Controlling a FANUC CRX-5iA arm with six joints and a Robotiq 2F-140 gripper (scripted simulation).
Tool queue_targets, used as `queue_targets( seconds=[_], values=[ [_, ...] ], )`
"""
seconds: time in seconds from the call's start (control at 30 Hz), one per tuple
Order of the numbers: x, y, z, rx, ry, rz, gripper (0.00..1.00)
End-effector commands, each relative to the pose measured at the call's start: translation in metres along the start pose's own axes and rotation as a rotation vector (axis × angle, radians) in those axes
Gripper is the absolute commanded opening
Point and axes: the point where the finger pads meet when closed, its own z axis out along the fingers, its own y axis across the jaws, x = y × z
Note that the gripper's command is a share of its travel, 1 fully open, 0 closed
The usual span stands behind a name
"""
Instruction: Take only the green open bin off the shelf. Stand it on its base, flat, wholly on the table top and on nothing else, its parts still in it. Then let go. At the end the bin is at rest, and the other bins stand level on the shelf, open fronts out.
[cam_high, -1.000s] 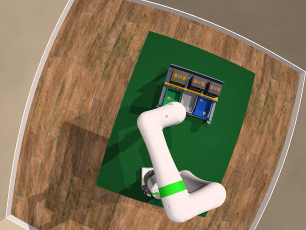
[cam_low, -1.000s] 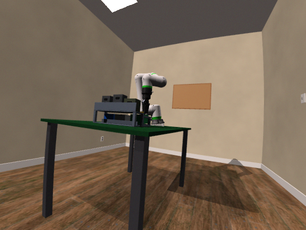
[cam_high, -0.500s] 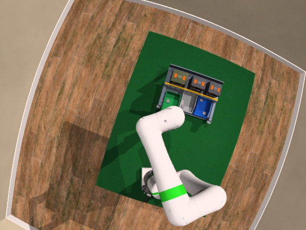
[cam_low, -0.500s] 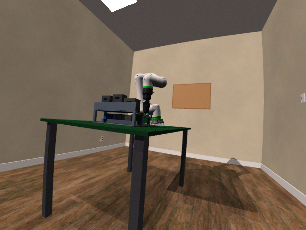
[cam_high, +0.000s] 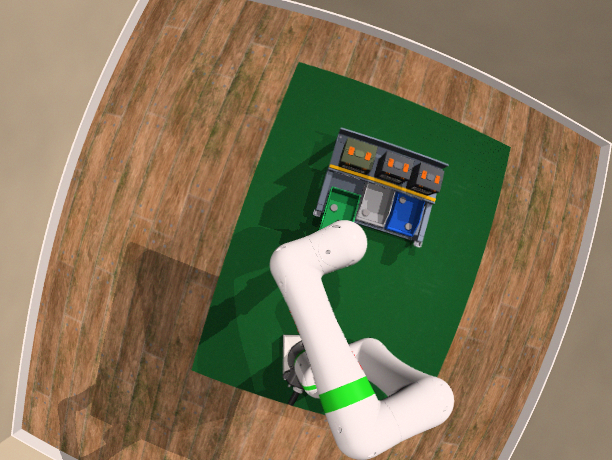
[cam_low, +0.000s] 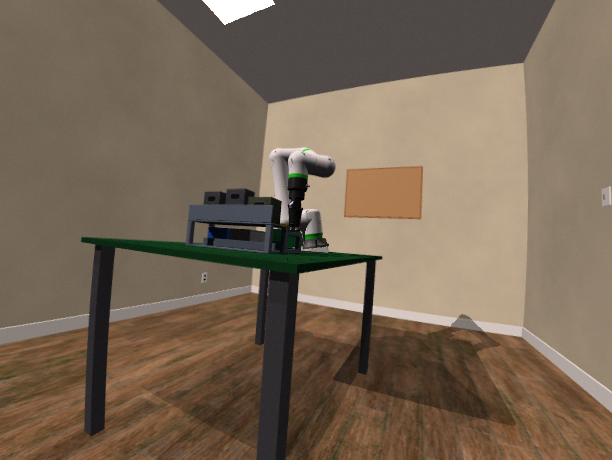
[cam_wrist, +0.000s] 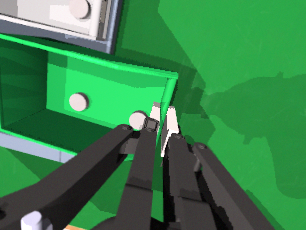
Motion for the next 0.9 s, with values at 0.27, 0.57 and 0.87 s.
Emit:
queue_targets(
  seconds=[0.27,0.57,0.87],
  values=[
    [0.0,0.024,0.0,0.0,0.0,0.0,0.0],
    [0.0,0.048,0.0,0.0,0.0,0.0,0.0],
    [0.0,0.054,0.0,0.0,0.0,0.0,0.0]
  ],
)
